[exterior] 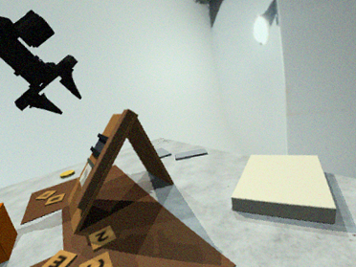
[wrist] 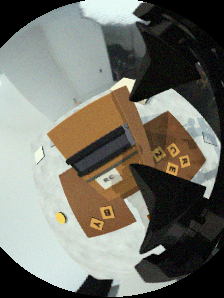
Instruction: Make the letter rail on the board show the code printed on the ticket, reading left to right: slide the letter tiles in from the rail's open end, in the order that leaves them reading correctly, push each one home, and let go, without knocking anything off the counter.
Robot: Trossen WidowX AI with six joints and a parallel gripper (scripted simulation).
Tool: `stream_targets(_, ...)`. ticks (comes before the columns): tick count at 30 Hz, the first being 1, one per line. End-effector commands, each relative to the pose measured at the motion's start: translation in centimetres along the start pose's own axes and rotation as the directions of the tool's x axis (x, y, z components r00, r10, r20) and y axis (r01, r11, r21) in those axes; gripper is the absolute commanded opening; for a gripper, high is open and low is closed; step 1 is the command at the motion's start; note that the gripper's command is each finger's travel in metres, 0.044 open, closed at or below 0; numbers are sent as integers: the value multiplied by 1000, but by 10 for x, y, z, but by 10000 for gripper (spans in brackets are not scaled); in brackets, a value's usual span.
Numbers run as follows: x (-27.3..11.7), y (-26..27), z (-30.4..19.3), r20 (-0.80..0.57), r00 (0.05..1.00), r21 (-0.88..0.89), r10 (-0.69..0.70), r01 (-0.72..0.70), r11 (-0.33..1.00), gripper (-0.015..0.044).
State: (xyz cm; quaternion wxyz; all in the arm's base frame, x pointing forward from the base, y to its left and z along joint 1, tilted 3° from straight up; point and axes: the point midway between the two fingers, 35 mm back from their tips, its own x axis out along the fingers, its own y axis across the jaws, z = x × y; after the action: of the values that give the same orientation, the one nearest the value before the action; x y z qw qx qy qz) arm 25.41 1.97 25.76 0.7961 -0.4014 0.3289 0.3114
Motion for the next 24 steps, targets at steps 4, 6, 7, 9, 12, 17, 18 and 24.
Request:
stream_targets(4, 49, -32, -67, -174, 984, 818, 31, 127, 561, 340)
stream_targets(6, 54, -34, -75, -191, 981, 876, 39, 152, 458, 340)
stream_targets(7, 57, -35, -80, -200, 979, 900, 44, 165, 404, 340)
stream_targets(9, 62, -37, -88, -216, 975, 937, 53, 192, 290, 340)
stream_targets(12, 70, -40, -102, -240, 968, 966, 68, 232, 112, 340)
stream_targets(17, 81, -43, -124, -277, 956, 939, 96, 290, -183, 340)
stream_targets(18, 84, -44, -129, -284, 953, 923, 101, 300, -240, 340)
stream_targets(24, 96, -45, -156, -322, 937, 759, 137, 342, -555, 340)
